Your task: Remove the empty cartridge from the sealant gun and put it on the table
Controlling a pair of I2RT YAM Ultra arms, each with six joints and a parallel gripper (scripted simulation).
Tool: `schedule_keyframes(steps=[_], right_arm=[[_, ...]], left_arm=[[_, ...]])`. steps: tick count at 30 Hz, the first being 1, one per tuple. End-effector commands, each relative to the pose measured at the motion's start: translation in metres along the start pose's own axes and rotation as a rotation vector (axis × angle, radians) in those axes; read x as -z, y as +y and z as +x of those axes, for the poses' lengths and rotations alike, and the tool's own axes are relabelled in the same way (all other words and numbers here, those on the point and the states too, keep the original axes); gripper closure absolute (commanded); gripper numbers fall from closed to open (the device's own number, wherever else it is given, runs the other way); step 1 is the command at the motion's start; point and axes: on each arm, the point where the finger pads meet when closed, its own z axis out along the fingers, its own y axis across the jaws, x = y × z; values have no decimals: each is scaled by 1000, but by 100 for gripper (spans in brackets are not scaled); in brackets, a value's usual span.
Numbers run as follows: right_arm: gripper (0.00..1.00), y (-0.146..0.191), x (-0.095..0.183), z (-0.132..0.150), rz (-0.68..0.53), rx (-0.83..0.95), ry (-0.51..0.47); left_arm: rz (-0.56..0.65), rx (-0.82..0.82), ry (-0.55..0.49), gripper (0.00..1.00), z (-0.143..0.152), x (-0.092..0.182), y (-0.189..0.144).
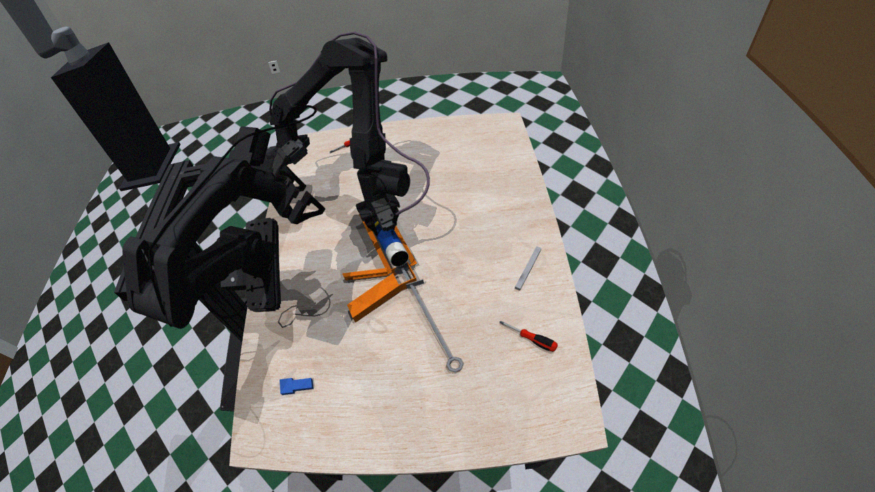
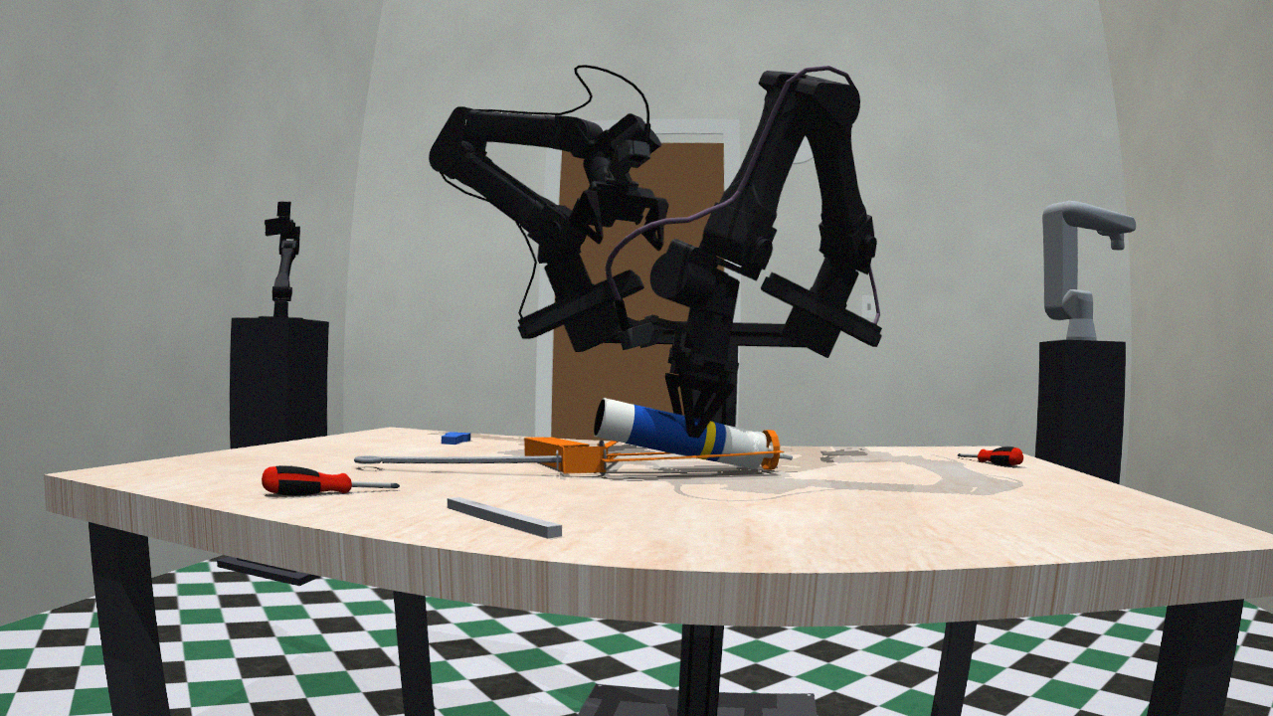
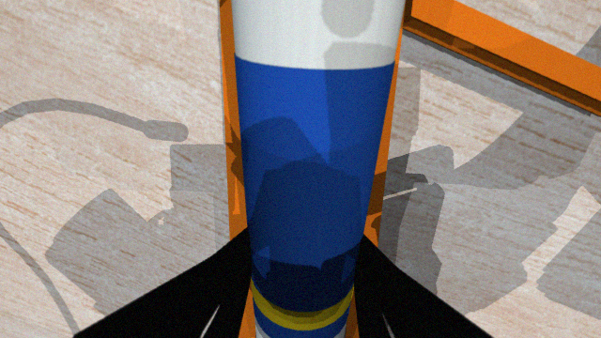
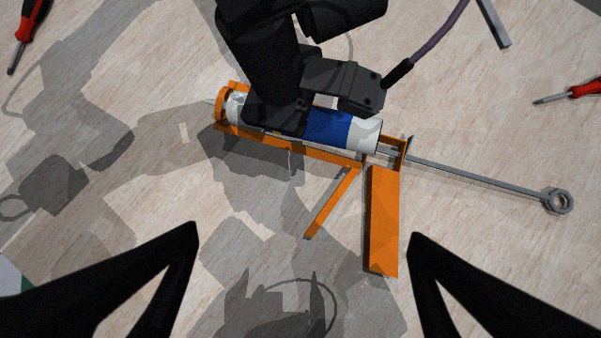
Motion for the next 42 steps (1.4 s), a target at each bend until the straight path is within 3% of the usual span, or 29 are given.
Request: schedule_keyframes(steps=[1, 15, 31, 34, 42], right_arm=[[0, 2, -2, -10, 3, -1, -56], [0, 2, -2, -10, 3, -1, -56], [0, 2, -2, -10, 3, -1, -57], [0, 2, -2, -10, 3, -1, -57], [0, -7, 17, -41, 53, -125, -133]], left_arm=[[16, -4, -46, 60, -24, 11, -2], [10, -1, -73, 60, -68, 19, -1], [-8, -2, -101, 60, -76, 25, 6], [-12, 0, -108, 60, -78, 31, 8], [-17, 10, -118, 60, -88, 89, 11]])
